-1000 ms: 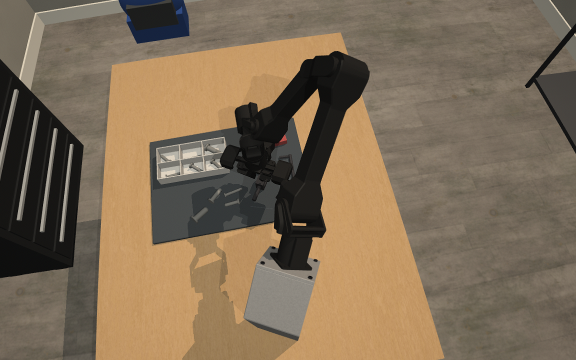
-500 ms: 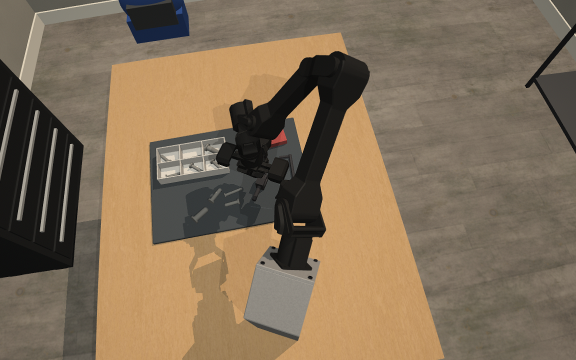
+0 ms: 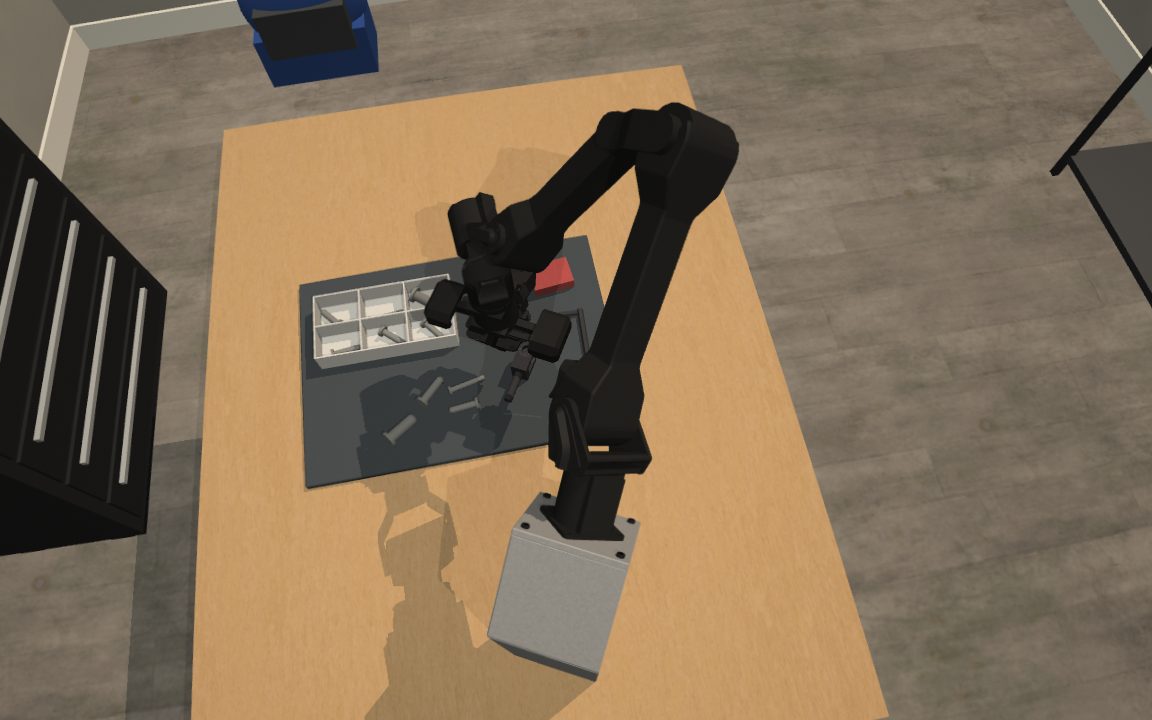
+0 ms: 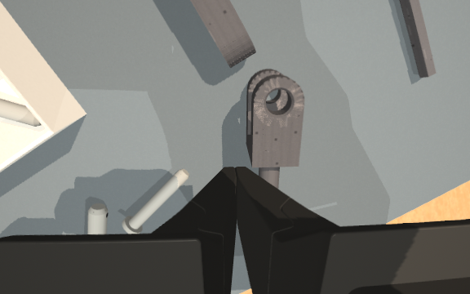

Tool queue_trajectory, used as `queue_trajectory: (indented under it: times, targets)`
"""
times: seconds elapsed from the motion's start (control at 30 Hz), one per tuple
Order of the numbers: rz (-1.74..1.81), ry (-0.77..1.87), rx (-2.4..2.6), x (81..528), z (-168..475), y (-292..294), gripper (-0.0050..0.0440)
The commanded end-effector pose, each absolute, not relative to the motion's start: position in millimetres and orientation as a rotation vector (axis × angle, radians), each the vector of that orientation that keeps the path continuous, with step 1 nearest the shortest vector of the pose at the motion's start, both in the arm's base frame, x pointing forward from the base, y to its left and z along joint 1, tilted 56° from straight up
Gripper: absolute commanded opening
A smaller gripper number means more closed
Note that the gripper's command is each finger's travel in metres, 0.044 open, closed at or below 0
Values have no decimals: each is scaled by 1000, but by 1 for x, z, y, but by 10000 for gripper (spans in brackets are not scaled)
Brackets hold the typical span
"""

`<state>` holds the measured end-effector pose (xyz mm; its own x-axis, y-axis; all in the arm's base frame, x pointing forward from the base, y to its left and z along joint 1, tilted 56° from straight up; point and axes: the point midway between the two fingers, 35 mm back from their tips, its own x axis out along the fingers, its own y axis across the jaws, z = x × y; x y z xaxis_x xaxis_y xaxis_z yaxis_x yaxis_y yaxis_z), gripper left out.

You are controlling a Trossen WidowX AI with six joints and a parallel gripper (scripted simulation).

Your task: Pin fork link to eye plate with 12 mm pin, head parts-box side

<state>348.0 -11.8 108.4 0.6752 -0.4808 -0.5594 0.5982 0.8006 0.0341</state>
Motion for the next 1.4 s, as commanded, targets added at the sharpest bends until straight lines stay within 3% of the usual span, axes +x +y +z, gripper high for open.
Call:
queue_trajectory:
  times: [0.0, 1.37]
  targets:
    - [-612, 557, 225, 349, 111, -9, -50]
    - [-609, 562, 222, 362, 100, -20, -50]
